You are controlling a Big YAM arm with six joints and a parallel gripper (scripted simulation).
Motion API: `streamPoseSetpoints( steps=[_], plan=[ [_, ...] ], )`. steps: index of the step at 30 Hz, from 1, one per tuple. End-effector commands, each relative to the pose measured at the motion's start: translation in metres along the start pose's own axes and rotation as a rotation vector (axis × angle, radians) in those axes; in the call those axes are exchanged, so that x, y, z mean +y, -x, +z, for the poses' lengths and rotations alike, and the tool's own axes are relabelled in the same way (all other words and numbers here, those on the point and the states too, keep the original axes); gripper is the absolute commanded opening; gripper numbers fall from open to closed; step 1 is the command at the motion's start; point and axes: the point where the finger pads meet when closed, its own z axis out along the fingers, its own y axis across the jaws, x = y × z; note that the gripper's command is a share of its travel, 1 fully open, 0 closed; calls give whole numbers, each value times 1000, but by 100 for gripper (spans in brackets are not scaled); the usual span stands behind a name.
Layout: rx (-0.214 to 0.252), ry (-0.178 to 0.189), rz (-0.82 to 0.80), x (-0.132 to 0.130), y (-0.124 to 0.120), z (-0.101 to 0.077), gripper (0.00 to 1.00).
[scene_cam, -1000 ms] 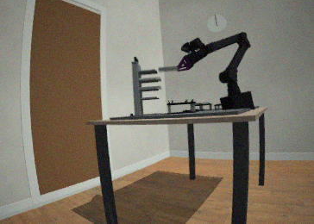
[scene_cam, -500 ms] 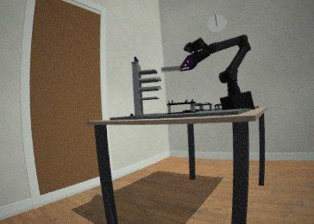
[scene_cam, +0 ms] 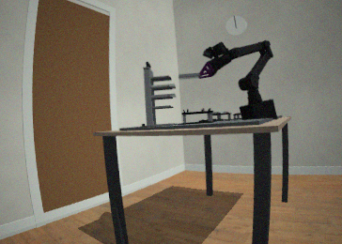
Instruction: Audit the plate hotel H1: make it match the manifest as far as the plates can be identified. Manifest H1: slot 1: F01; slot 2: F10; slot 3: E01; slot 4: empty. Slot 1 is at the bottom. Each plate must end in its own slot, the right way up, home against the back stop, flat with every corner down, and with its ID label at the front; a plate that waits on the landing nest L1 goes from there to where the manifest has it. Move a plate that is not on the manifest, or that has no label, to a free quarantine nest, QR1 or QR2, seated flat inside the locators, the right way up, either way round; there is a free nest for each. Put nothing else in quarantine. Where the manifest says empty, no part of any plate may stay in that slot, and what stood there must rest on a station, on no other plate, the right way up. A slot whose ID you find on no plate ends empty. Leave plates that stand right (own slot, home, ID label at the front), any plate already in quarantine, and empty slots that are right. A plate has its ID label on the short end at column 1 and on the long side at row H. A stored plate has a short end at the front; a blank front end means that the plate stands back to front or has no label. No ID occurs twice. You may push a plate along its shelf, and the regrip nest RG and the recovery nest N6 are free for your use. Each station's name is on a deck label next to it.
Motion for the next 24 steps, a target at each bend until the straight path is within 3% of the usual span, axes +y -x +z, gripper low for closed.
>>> streamPoseSetpoints(
  steps=[1,10,24],
  plan=[
    [-10,17,16,4,1,-7,86],
    [-9,17,16,4,-6,-13,86],
    [-20,17,21,5,-9,-6,86]
  ],
)
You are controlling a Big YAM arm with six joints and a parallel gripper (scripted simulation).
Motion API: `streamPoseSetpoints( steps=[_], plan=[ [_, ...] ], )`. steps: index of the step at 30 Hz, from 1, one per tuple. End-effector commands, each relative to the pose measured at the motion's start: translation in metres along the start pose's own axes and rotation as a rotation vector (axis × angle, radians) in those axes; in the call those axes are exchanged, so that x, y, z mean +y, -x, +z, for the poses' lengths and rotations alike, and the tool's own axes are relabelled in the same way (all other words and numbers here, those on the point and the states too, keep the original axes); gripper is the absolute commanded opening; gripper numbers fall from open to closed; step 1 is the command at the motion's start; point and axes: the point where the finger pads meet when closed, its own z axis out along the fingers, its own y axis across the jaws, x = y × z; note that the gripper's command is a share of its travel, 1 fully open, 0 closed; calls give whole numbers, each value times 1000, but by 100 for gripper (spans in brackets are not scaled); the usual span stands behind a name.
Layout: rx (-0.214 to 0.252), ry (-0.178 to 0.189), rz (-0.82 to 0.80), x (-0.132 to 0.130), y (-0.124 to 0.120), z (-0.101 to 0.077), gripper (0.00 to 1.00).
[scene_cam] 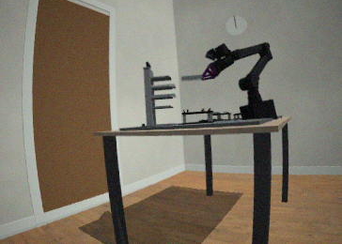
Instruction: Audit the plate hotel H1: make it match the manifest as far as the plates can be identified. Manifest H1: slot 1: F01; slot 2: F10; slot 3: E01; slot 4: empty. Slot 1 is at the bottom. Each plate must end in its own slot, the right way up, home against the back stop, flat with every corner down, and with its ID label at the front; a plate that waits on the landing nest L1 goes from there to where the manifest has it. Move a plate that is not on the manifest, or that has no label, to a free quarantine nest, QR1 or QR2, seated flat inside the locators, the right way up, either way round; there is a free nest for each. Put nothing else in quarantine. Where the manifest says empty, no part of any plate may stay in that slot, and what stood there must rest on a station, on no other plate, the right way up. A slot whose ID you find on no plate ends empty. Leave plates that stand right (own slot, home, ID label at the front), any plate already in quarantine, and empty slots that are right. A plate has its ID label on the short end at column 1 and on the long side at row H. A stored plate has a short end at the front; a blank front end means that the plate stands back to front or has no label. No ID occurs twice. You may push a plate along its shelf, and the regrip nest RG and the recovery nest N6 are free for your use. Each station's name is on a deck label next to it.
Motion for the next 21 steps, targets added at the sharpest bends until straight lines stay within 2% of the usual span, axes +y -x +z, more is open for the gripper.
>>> streamPoseSetpoints(
  steps=[1,21],
  plan=[
    [-26,11,23,4,7,0,86],
    [-26,1,21,0,0,5,86]
  ],
)
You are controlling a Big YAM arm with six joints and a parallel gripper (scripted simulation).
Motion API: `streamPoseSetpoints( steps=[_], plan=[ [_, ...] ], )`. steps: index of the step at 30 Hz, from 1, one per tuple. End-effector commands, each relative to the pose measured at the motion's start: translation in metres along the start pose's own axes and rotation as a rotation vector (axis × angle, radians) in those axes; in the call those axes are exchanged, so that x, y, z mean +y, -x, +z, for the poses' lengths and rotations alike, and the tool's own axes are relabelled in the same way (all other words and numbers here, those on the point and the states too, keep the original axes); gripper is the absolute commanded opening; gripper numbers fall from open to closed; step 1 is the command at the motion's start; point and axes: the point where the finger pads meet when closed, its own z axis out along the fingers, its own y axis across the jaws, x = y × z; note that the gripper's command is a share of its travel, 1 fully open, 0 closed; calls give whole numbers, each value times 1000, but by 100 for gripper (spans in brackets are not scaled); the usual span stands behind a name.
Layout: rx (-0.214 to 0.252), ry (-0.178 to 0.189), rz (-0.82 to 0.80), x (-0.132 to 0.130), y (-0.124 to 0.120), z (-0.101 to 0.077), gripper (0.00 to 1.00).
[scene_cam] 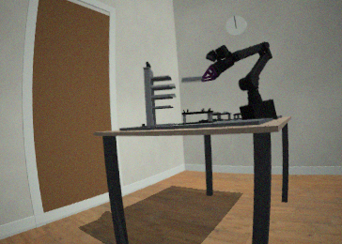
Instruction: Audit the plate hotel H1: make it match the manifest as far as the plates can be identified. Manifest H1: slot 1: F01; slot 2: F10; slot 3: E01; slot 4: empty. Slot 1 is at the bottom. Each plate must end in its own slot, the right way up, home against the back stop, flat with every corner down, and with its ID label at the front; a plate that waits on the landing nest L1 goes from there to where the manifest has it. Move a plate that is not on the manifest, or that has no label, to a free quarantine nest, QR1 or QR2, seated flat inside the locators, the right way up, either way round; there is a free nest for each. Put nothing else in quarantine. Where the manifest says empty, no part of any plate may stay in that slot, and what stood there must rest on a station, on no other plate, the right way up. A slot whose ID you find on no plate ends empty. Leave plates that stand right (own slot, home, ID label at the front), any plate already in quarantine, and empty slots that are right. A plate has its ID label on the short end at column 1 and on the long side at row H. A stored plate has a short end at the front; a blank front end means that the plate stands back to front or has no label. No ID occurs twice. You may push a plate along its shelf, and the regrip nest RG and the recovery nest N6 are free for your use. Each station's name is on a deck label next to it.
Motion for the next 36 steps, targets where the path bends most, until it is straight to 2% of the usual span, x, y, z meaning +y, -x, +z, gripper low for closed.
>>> streamPoseSetpoints(
  steps=[1,36],
  plan=[
    [-23,-2,19,0,7,2,86],
    [-23,-4,10,-1,-7,10,86]
  ],
)
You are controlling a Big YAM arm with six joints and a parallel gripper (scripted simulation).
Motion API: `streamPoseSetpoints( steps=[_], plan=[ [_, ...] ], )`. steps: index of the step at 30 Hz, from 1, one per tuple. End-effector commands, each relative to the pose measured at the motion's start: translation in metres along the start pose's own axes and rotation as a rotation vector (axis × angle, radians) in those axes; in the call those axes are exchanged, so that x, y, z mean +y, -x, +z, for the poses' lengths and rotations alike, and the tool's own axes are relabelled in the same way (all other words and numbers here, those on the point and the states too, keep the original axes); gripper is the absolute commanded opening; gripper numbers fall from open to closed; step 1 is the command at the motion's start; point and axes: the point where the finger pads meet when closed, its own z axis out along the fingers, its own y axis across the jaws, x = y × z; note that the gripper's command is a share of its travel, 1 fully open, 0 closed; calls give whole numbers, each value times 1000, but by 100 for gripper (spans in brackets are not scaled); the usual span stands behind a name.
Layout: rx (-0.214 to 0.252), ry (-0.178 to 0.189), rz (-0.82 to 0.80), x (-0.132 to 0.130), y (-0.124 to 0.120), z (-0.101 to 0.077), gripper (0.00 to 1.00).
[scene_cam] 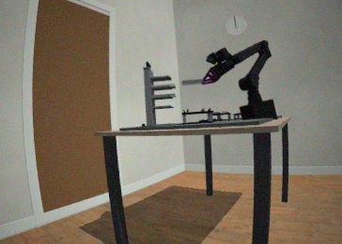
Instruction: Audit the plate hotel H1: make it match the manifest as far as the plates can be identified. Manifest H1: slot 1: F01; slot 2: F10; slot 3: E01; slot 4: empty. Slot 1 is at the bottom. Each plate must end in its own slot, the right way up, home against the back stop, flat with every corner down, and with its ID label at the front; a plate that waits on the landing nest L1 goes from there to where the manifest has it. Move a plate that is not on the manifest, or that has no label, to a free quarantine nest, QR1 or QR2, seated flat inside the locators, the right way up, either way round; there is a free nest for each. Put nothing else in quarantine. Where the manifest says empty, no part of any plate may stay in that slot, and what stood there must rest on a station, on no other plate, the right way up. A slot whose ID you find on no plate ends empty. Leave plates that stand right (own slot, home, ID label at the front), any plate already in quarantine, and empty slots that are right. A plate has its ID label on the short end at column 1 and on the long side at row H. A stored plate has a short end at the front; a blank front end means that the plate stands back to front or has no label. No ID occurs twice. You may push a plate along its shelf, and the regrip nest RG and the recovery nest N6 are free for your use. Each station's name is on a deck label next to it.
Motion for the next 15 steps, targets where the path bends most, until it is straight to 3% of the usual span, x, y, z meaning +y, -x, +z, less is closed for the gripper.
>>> streamPoseSetpoints(
  steps=[1,15],
  plan=[
    [-22,-7,8,-2,6,3,86],
    [-26,-6,10,-2,2,5,86]
  ],
)
